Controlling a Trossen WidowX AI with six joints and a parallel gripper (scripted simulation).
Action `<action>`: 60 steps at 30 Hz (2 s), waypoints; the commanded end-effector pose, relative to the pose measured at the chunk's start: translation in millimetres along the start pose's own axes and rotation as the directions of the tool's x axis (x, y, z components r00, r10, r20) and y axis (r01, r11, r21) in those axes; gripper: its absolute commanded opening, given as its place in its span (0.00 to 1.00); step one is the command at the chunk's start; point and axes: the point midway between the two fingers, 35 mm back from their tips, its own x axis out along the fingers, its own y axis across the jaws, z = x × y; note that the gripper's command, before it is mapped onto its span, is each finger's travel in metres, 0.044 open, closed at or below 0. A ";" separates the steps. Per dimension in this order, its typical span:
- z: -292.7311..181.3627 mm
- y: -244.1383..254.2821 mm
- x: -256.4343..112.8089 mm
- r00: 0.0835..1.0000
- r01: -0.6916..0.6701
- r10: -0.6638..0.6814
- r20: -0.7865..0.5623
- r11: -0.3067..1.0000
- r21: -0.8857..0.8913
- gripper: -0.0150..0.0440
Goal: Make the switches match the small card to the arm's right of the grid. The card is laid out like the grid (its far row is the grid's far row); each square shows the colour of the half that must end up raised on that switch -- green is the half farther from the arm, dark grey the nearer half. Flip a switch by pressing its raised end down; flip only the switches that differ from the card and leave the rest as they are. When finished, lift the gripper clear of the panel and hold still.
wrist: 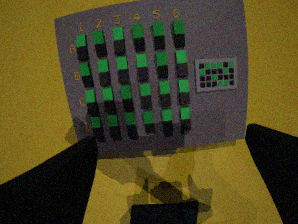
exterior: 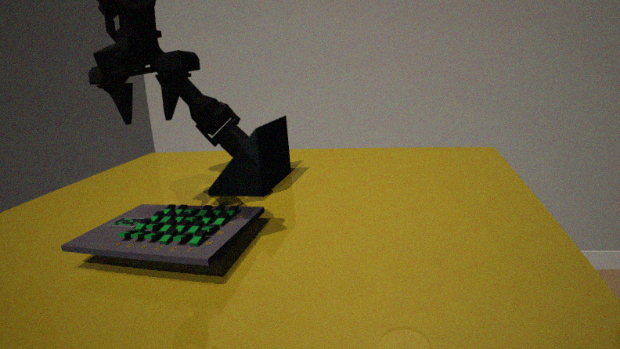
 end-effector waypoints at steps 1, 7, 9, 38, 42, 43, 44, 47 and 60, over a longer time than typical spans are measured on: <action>1.9 1.9 3.1 1.000 0.000 0.000 -0.001 1.000 -0.001 0.89; 42.2 44.5 96.8 1.000 0.017 -0.017 -0.020 0.999 -0.031 0.62; 44.5 47.5 105.4 1.000 0.019 -0.019 -0.022 0.999 -0.034 0.53; 42.4 45.9 162.0 1.000 0.021 -0.021 0.005 0.999 -0.033 0.25; 42.4 45.8 164.4 1.000 0.021 -0.021 0.005 0.999 -0.033 0.25; 42.4 45.8 164.4 1.000 0.021 -0.021 0.005 0.999 -0.033 0.25; 42.4 45.8 164.4 1.000 0.021 -0.021 0.005 0.999 -0.033 0.25; 42.4 45.8 164.4 1.000 0.021 -0.021 0.005 0.999 -0.033 0.25; 42.4 45.8 164.6 1.000 0.021 -0.021 0.005 0.999 -0.033 0.25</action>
